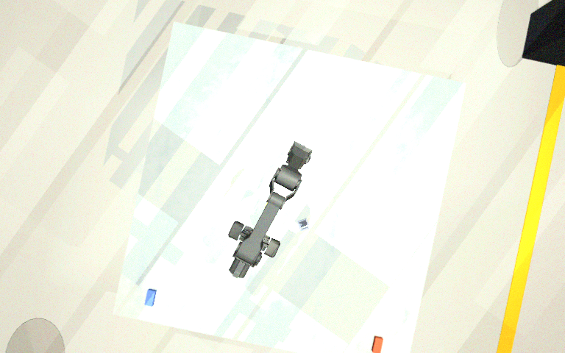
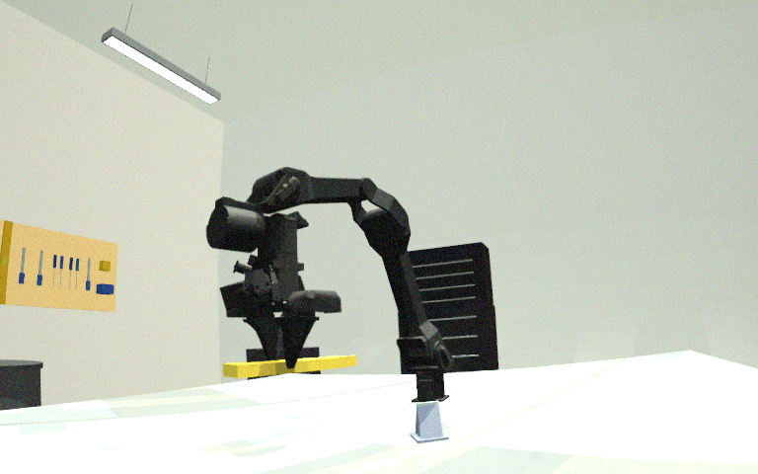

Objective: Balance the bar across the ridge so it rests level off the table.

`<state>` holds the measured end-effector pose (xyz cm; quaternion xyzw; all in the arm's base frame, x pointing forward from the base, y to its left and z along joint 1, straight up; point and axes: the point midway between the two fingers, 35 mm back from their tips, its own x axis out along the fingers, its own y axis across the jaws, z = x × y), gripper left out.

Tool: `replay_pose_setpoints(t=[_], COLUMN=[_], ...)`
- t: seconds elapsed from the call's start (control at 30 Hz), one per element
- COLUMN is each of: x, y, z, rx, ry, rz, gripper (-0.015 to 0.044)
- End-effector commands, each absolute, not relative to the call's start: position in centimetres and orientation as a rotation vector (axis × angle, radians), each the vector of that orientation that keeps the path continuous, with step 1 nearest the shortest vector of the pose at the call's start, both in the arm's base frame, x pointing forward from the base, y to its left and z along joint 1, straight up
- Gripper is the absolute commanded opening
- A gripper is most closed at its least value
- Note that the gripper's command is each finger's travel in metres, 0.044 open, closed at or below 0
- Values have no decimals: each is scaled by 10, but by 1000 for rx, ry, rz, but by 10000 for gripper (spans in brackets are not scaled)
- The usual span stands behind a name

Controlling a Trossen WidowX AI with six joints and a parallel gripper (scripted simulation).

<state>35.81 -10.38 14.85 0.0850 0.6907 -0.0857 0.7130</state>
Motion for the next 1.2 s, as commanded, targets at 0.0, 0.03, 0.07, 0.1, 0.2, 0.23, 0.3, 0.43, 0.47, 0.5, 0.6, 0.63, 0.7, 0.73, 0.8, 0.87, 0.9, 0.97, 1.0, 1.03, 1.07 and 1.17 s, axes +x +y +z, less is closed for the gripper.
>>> replay_pose_setpoints(t=[0.0, 0.03, 0.07, 0.1, 0.2, 0.23, 0.3, 0.43, 0.47, 0.5, 0.6, 0.63, 0.7, 0.73, 0.8, 0.87, 0.9, 0.97, 1.0, 1.03, 1.07, 1.17], x=[358, 358, 358, 359, 359, 359, 358, 358, 357, 357, 356, 355, 354, 353, 352, 350, 350, 348, 347, 346, 345, 342], y=[-89, -85, -81, -77, -65, -61, -53, -38, -34, -30, -18, -14, -6, -2, 6, 13, 17, 25, 29, 33, 36, 48], z=[150, 150, 150, 150, 150, 150, 150, 150, 151, 151, 151, 151, 151, 151, 151, 151, 151, 151, 151, 151, 151, 151], rx=[138, 126, 113, 101, 63, 51, 26, -23, -35, -47, -84, -96, -120, -132, -156, -180, -192, -215, -226, -238, -249, -284], ry=[1536, 1537, 1537, 1538, 1540, 1540, 1541, 1541, 1541, 1541, 1540, 1539, 1538, 1537, 1536, 1534, 1533, 1531, 1530, 1529, 1527, 1523], rz=[-145, -133, -120, -108, -70, -57, -32, 18, 30, 42, 79, 91, 116, 128, 153, 177, 188, 212, 223, 235, 247, 282], gripper=[0, 0, 0, 0, 0, 0, 0, 0, 0, 0, 0, 0, 0, 0, 0, 0, 0, 0, 0, 0, 0, 0])
